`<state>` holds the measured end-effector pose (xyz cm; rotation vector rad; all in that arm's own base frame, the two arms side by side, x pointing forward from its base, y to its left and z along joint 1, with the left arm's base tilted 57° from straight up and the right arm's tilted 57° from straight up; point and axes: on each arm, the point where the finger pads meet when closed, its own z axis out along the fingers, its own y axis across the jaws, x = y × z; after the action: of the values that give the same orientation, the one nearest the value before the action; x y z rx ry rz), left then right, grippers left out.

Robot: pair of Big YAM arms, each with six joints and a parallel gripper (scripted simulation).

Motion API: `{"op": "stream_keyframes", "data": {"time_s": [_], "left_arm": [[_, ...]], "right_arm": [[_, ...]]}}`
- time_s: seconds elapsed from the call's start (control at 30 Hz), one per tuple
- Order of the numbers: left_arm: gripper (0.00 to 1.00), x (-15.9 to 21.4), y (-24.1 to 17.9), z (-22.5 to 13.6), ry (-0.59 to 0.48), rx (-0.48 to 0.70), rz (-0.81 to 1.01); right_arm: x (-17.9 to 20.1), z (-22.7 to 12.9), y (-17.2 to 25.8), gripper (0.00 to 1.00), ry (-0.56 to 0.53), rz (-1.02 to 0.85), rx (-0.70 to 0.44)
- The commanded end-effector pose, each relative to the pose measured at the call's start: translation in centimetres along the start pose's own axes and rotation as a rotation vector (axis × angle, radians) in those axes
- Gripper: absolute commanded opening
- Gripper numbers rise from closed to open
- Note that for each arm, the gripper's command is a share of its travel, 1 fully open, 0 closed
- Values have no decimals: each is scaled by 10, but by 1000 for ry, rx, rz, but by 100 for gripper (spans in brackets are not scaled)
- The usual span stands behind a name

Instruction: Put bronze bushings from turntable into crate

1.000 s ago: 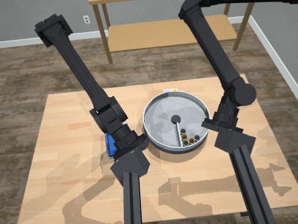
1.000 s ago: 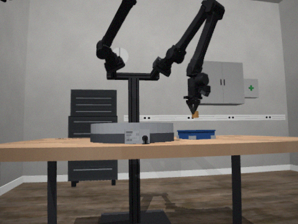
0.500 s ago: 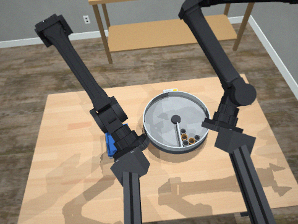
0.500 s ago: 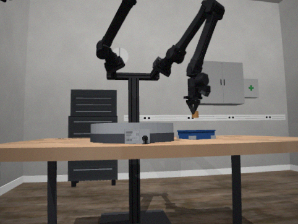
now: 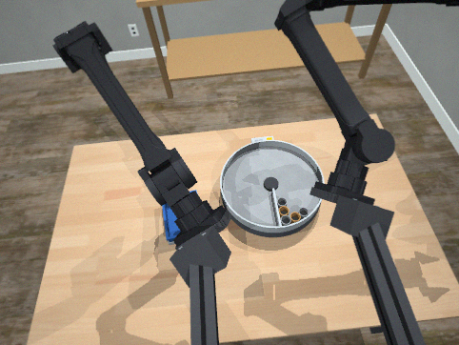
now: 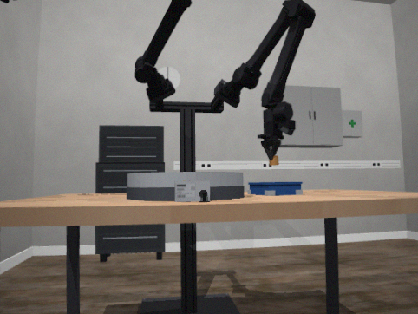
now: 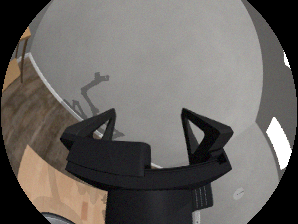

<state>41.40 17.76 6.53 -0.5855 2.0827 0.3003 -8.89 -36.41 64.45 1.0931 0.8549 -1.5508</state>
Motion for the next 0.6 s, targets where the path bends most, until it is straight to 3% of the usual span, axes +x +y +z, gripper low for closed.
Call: {"op": "stream_keyframes", "data": {"time_s": [0.0, 0.57], "left_arm": [[0, 1, -2, -8, -12, 8, 7], [0, 4, -2, -8, -8, 9, 7]], "right_arm": [[-33, -4, -7, 100, -54, -9, 15], [-33, -4, -7, 100, -54, -9, 15]]}}
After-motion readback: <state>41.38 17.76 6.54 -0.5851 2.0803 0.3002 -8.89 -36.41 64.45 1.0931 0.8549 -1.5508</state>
